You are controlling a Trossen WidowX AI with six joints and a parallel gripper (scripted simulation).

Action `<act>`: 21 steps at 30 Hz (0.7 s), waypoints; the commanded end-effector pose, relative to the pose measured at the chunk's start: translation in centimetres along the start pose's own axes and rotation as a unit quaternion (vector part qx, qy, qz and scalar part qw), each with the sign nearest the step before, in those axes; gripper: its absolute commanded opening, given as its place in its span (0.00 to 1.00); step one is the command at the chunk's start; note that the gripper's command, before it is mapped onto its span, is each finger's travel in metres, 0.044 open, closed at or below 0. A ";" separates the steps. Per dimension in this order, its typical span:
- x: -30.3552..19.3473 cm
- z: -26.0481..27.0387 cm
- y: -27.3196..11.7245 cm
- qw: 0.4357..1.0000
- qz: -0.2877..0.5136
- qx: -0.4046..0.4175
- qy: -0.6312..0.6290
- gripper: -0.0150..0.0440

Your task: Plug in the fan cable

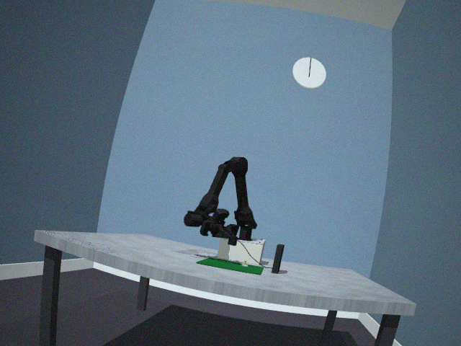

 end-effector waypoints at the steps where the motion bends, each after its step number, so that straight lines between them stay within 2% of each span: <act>1: -0.1 0.2 -0.4 1.000 -0.023 -0.012 -0.007 0.25; 21: 0.7 0.2 -0.7 0.999 -0.027 -0.017 -0.009 0.25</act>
Point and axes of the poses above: the point midway between the two fingers, 35 mm back from their tips, its own y axis out along the fingers, its own z axis across the jaws, x = y × z, the point moved 6 cm from there along -y, back along the fingers, and after that the axes turned 4 degrees about -y, right-handed, at the moved point
